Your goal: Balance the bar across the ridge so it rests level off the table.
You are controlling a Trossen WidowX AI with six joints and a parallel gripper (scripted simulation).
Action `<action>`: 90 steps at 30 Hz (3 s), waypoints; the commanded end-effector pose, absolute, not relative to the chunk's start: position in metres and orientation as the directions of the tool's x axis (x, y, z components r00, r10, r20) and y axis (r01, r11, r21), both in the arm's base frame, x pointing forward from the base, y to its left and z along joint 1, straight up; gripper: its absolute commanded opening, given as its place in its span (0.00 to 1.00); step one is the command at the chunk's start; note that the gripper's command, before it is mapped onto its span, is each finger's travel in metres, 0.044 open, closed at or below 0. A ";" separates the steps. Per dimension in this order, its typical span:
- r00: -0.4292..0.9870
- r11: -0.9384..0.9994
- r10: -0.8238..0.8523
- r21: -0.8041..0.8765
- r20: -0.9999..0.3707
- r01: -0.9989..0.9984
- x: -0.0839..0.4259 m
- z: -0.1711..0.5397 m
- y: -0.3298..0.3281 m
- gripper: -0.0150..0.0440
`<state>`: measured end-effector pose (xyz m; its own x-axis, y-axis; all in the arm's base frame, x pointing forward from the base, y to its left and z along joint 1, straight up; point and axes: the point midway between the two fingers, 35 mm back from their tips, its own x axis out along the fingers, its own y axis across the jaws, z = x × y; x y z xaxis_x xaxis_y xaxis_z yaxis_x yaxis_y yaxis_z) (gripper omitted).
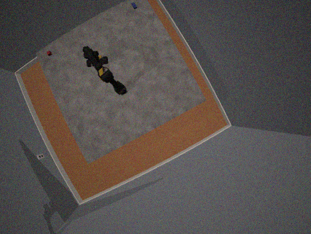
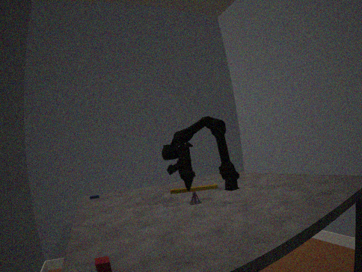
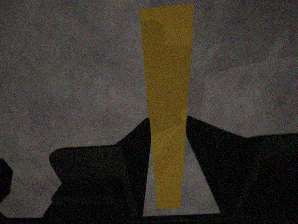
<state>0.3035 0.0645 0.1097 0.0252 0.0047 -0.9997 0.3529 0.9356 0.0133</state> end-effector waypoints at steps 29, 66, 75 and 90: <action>0.025 0.935 0.005 0.014 -1.000 0.353 0.304 0.109 0.065 0.25; 0.026 0.935 0.006 0.015 -1.000 0.353 0.304 0.109 0.065 0.43; 0.026 0.935 0.006 0.015 -1.000 0.353 0.304 0.109 0.065 0.54; 0.026 0.935 0.006 0.015 -1.000 0.353 0.304 0.109 0.065 0.54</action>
<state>0.3041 0.0645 0.1092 0.0267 0.0056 -0.9996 0.3535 0.9353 0.0147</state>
